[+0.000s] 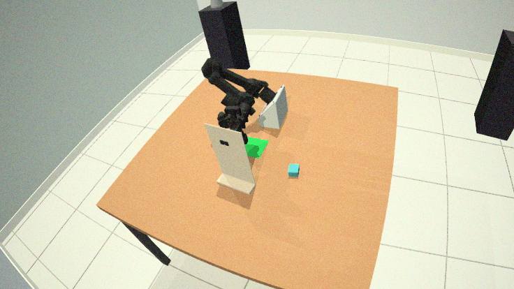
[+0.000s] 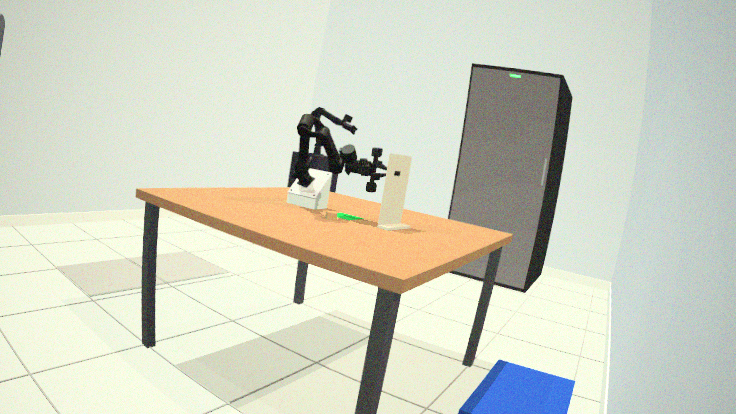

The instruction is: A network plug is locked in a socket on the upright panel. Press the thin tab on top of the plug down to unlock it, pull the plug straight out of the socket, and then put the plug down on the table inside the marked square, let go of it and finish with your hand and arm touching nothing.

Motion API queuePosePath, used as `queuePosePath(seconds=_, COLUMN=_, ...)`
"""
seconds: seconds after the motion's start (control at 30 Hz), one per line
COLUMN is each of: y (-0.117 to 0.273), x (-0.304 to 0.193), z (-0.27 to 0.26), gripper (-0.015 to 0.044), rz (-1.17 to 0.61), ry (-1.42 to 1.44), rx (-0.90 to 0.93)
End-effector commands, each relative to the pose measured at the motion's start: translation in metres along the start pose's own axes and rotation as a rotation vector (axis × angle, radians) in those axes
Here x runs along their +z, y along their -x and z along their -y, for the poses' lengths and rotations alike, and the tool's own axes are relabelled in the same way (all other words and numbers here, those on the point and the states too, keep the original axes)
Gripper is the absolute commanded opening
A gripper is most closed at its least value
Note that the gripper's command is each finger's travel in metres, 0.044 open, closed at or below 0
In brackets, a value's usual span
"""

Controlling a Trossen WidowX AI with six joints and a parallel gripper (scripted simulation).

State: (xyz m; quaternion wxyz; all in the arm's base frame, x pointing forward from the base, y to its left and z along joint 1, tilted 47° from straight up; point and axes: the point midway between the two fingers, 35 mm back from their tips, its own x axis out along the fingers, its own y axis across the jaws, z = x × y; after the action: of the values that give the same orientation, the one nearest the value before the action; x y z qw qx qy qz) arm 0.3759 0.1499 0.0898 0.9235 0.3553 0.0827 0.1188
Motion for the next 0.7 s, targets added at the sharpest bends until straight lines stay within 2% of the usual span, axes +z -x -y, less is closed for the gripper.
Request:
queuePosePath(seconds=0.0, y=0.003, x=-0.001, z=0.0, gripper=0.0, rz=0.0, ry=-0.004, rx=-0.001)
queuePosePath(seconds=0.67, y=0.015, x=-0.005, z=0.0, gripper=0.0, rz=-0.001, ry=-0.004, rx=-0.001)
